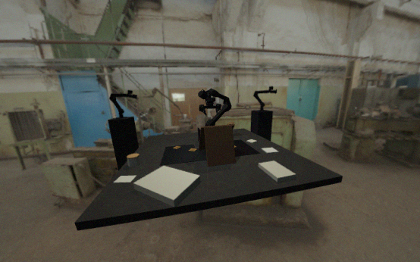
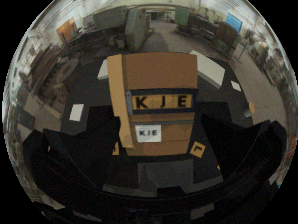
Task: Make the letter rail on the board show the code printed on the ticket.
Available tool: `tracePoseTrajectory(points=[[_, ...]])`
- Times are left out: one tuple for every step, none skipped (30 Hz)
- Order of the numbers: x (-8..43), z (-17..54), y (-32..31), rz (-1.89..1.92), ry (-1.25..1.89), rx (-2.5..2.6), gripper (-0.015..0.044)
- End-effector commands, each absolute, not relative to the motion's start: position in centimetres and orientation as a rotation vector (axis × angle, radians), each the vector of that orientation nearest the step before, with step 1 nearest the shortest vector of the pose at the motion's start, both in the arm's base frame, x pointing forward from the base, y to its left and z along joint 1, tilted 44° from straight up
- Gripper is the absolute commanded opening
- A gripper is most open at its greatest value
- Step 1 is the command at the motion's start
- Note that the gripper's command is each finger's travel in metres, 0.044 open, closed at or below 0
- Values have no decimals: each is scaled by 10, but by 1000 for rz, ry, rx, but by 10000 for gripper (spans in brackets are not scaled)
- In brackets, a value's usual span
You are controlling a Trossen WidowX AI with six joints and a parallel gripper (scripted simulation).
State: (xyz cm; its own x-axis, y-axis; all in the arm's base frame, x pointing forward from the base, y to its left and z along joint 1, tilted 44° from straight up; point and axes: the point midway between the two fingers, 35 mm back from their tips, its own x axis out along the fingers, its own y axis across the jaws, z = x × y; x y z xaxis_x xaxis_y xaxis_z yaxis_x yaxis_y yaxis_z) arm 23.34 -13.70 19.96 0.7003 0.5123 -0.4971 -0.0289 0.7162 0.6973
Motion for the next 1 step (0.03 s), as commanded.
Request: tracePoseTrajectory(points=[[233, 201, -137, 334, 736, 713, 440]])
